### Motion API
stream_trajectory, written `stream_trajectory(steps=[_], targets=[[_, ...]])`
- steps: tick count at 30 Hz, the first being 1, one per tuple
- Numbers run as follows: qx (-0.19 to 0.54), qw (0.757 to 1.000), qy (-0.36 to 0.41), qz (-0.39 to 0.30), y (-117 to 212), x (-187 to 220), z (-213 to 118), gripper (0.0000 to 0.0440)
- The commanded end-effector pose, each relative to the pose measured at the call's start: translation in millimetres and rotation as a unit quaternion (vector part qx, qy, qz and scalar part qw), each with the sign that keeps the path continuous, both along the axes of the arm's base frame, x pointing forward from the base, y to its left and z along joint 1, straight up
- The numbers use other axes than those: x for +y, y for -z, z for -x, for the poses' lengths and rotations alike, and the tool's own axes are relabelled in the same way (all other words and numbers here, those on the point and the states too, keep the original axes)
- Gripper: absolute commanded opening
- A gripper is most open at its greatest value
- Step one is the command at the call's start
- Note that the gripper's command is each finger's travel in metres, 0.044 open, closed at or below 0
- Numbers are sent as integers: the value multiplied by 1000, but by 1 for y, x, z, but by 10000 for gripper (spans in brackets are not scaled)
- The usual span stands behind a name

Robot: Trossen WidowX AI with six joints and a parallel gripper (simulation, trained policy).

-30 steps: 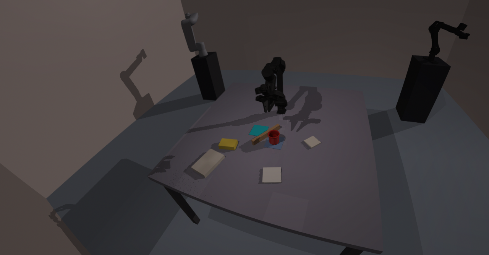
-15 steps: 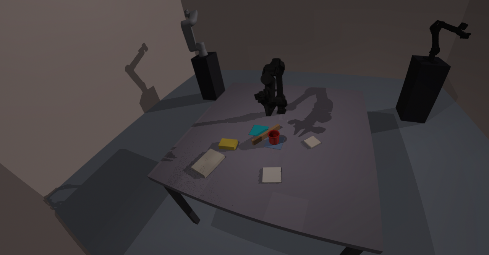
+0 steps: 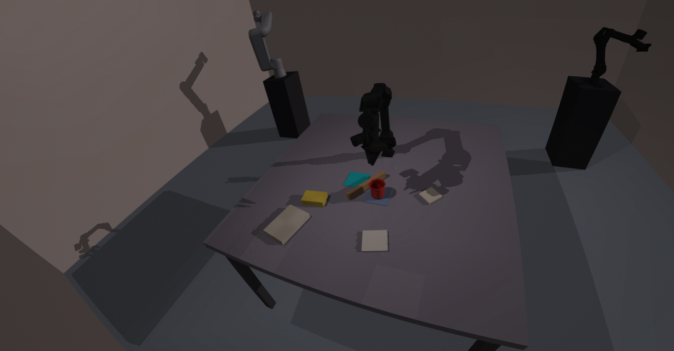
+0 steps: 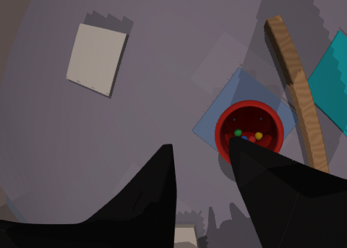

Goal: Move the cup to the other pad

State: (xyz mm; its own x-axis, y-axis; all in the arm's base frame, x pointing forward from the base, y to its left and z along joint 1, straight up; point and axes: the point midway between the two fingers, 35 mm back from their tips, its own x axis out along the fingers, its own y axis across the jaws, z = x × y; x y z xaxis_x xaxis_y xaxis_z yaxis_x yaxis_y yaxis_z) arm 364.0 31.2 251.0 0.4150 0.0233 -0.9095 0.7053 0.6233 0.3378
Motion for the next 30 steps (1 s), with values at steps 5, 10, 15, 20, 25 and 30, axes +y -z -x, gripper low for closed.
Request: stream_trajectory(steps=[5,10,15,20,25,30], targets=[[61,998,15,6,19,-3,6,132],[100,995,20,11,32,-5,10,133],[137,990,25,17,46,-7,15,134],[170,985,32,24,60,-9,19,137],[194,980,40,31,73,-11,23,143],[215,975,47,37,88,-12,27,149]])
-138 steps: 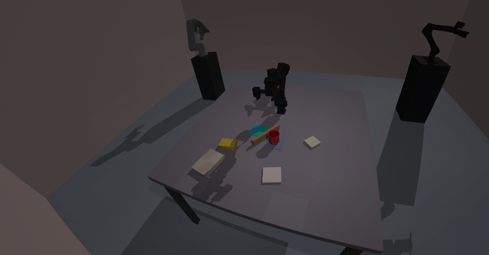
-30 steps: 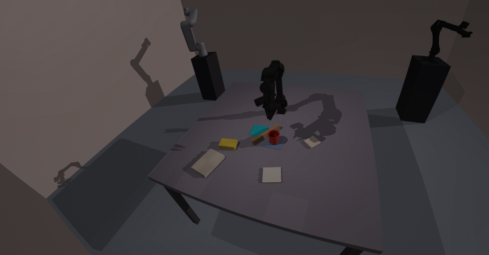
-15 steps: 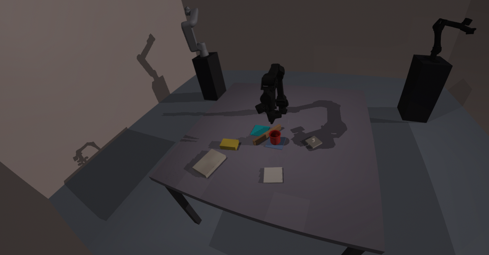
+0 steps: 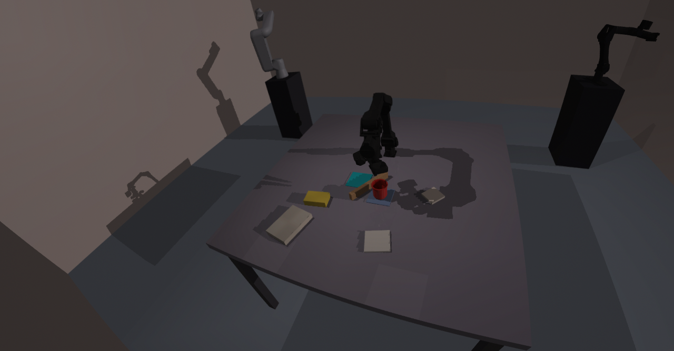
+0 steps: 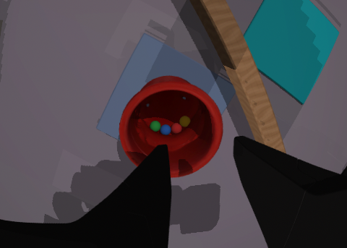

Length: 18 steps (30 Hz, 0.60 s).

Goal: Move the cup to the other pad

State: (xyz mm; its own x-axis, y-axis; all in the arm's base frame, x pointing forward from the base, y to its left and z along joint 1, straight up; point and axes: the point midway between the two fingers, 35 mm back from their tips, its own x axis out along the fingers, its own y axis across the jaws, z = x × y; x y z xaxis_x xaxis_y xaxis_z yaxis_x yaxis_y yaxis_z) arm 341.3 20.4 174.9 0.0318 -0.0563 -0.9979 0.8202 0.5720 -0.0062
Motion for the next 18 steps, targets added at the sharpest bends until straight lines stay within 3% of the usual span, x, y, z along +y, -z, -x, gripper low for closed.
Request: stream_trajectory(steps=[1,18], targets=[[24,1000,8,7,15,-1,5,150],[72,997,13,23,71,0,13,163]])
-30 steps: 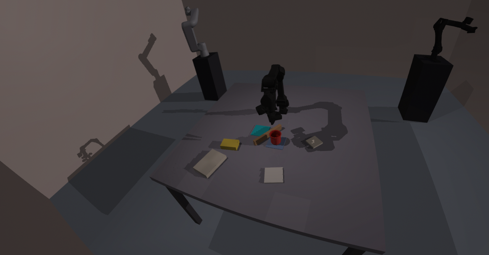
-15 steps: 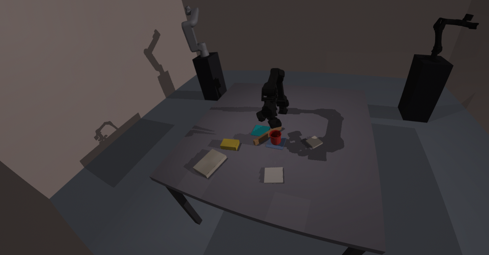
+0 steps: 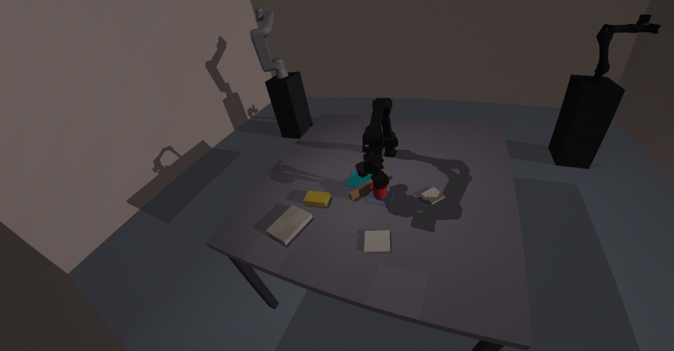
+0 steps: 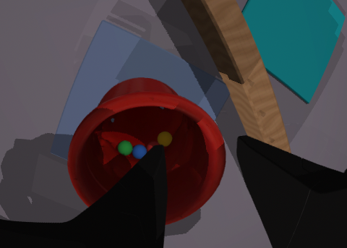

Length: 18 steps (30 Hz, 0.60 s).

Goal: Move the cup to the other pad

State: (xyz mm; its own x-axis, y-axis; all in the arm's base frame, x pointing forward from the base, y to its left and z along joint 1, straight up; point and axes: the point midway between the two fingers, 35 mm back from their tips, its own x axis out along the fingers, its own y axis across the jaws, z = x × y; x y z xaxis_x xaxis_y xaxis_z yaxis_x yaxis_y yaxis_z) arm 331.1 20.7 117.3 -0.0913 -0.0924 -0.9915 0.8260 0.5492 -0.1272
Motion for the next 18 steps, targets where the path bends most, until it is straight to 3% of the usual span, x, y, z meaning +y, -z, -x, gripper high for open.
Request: stream_trajectory(steps=[1,10,18], targets=[[13,1000,0,4,17,0,4,163],[30,999,-23,3,53,2,10,161],[26,998,-54,2,64,0,12,25]])
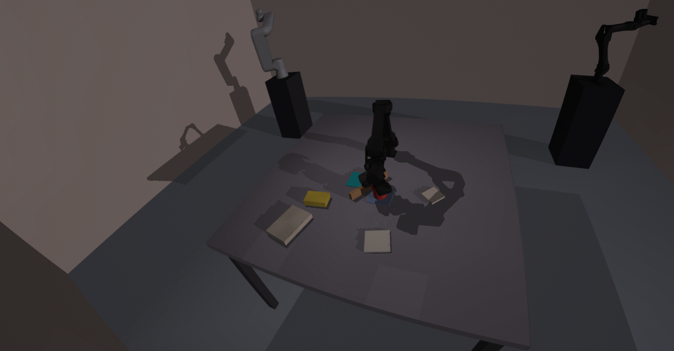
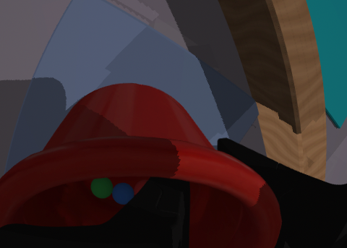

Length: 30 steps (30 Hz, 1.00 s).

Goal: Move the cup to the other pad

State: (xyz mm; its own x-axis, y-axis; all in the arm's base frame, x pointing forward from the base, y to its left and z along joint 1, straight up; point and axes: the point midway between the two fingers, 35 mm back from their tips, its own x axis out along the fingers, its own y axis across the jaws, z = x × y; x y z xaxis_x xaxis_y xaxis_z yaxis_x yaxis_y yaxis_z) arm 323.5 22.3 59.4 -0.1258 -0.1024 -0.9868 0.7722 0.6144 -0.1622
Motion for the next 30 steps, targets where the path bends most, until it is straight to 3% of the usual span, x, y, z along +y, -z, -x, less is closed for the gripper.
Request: stream_trajectory(steps=[1,30], targets=[[3,1000,-16,1,6,-2,4,19],[-40,998,39,-10,-54,-24,18,15]])
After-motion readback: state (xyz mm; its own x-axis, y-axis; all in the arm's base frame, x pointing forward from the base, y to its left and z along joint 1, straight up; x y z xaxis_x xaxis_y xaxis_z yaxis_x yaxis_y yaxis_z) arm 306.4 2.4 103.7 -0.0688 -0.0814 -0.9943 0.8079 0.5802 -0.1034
